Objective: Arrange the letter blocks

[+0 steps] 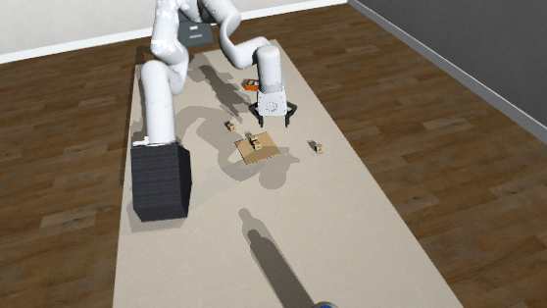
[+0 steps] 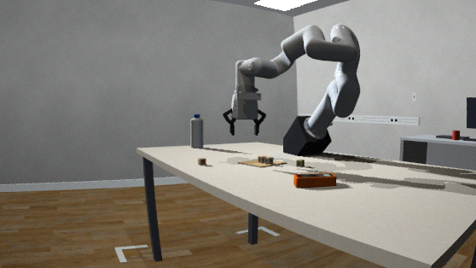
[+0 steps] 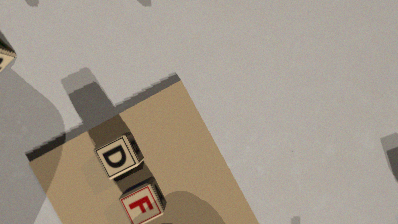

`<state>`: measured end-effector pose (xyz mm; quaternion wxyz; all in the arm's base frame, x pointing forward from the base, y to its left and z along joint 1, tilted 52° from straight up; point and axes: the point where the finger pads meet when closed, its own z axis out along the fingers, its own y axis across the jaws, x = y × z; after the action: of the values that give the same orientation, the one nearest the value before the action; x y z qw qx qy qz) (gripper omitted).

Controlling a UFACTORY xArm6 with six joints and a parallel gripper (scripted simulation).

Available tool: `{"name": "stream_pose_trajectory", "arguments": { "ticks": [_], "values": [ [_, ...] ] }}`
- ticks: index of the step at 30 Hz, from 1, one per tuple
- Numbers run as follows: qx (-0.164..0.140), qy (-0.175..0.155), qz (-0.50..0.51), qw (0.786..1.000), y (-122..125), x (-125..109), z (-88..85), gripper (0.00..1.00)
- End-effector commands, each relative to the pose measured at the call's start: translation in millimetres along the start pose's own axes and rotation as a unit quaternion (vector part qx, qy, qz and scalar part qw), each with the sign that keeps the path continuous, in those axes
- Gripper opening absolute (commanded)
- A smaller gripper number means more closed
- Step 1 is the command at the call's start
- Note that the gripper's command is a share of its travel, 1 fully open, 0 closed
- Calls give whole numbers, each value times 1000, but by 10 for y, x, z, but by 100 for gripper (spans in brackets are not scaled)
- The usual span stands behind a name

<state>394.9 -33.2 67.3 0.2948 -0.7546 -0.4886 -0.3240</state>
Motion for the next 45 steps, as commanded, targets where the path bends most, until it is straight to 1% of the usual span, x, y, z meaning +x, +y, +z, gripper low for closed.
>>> {"name": "stream_pose_trajectory", "arguments": {
  "ticks": [1,7,9,10,15,24,26,27,33,41,43,45],
  "values": [
    [4,-2,69,998,217,5,-12,100],
    [4,-2,150,989,452,5,-8,100],
    [4,-2,150,989,452,5,-8,100],
    [3,-2,186,983,556,3,-3,100],
    [3,-2,241,970,713,-2,9,100],
    [3,-3,358,934,1040,-21,49,100],
    [3,-3,358,934,1040,-21,49,100],
    [3,-3,388,922,1124,-28,62,100],
    [3,-3,456,890,1311,-47,99,100],
    [2,-4,550,835,1568,-80,166,100],
    [2,-4,550,835,1568,-80,166,100],
    [2,-4,567,824,1616,-88,180,100]
  ]
}}
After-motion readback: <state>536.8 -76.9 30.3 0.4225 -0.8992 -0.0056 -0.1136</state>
